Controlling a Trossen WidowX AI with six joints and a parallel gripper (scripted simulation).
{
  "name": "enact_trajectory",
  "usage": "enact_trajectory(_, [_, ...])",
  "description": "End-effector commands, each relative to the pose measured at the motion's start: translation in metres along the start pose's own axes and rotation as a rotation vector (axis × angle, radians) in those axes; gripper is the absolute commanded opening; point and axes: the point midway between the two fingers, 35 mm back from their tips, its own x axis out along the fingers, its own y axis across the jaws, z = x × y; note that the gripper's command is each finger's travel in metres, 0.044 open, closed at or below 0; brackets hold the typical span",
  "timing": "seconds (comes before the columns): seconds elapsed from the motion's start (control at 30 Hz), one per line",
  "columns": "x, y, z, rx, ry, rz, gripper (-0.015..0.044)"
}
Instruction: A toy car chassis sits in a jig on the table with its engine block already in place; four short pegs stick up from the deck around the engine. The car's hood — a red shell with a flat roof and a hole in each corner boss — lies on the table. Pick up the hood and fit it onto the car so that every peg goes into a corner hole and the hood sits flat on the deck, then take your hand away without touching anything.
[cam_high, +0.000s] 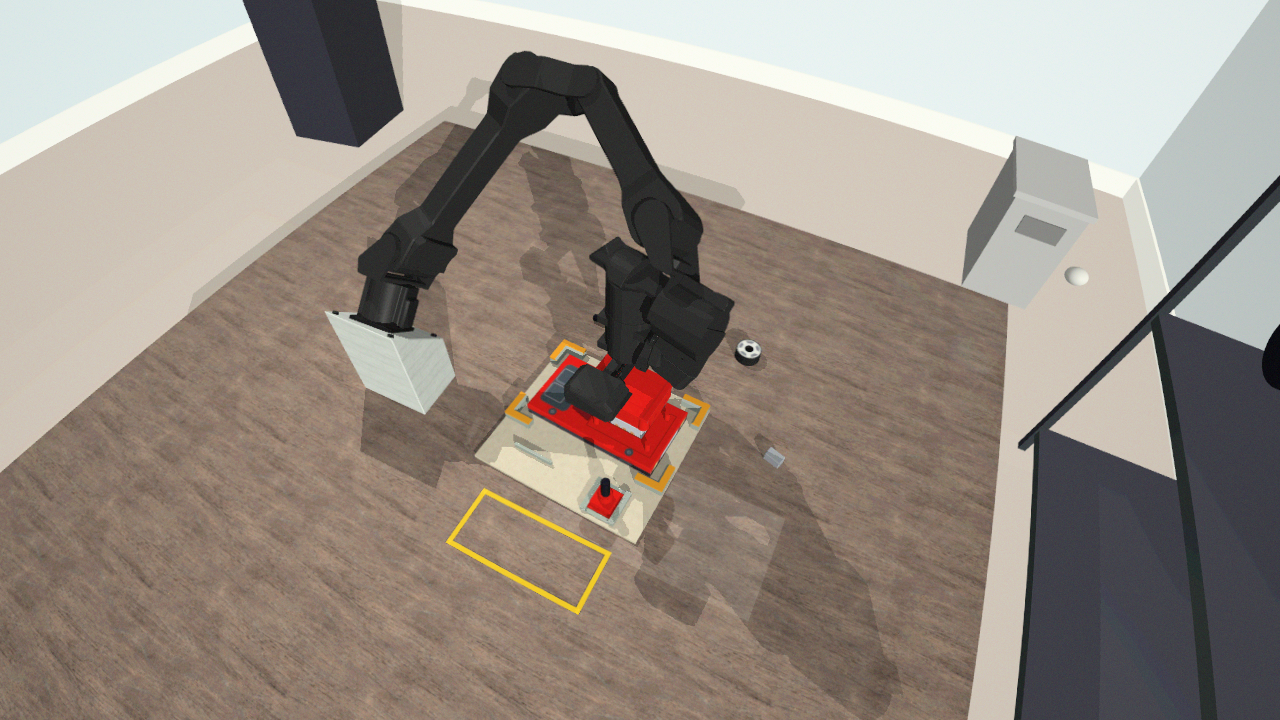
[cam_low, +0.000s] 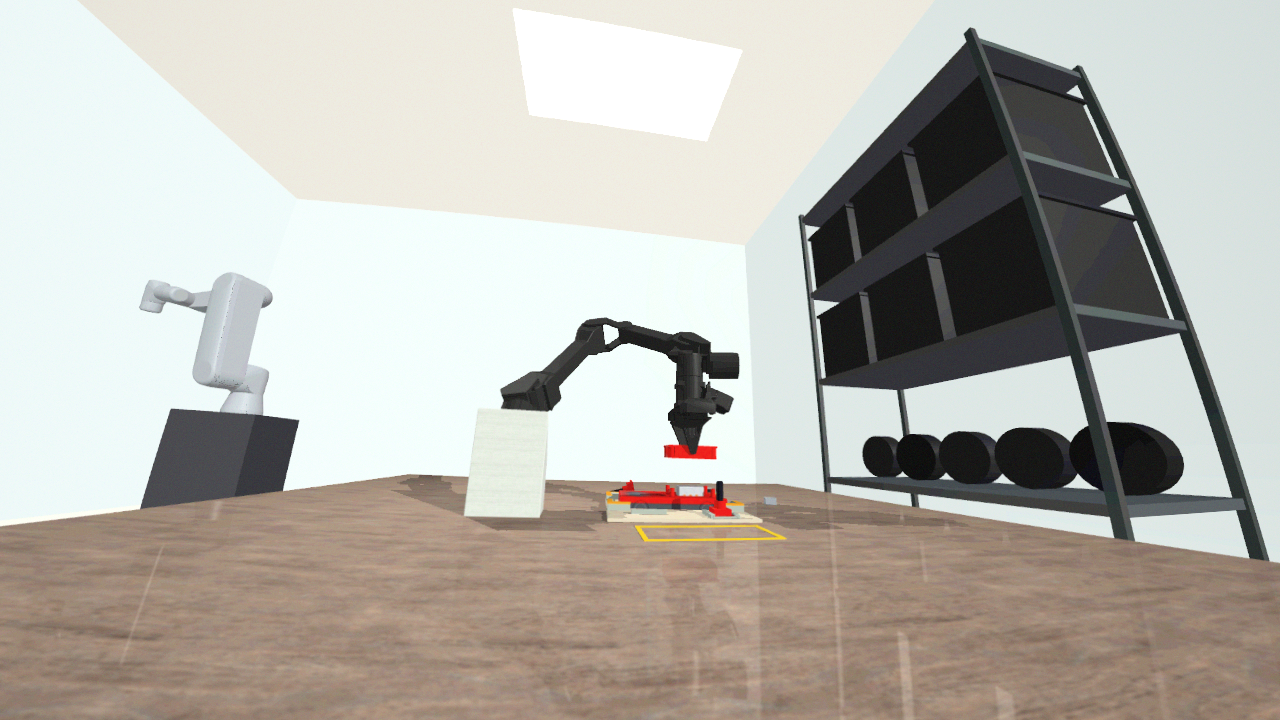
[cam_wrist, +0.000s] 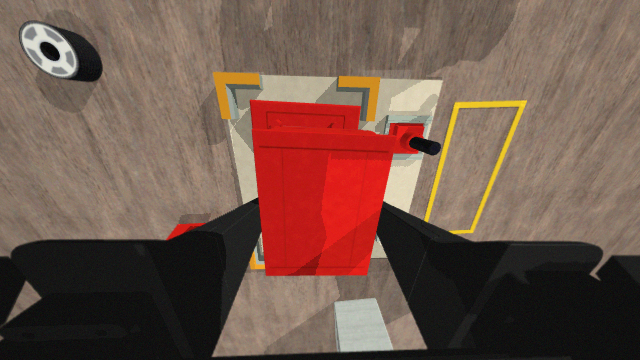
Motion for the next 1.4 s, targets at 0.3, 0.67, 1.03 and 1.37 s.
enact_trajectory(0.3, [0.020, 0.010, 0.002, 0.002, -0.005, 0.009, 0.0000])
enact_trajectory(0.67, [0.048, 0.011, 0.003, 0.003, -0.004, 0.011, 0.0000])
enact_trajectory(1.03, [0.048, 0.013, 0.003, 0.002, -0.007, 0.011, 0.0000])
enact_trajectory(1.37, [0.048, 0.012, 0.003, 0.002, -0.007, 0.011, 0.0000])
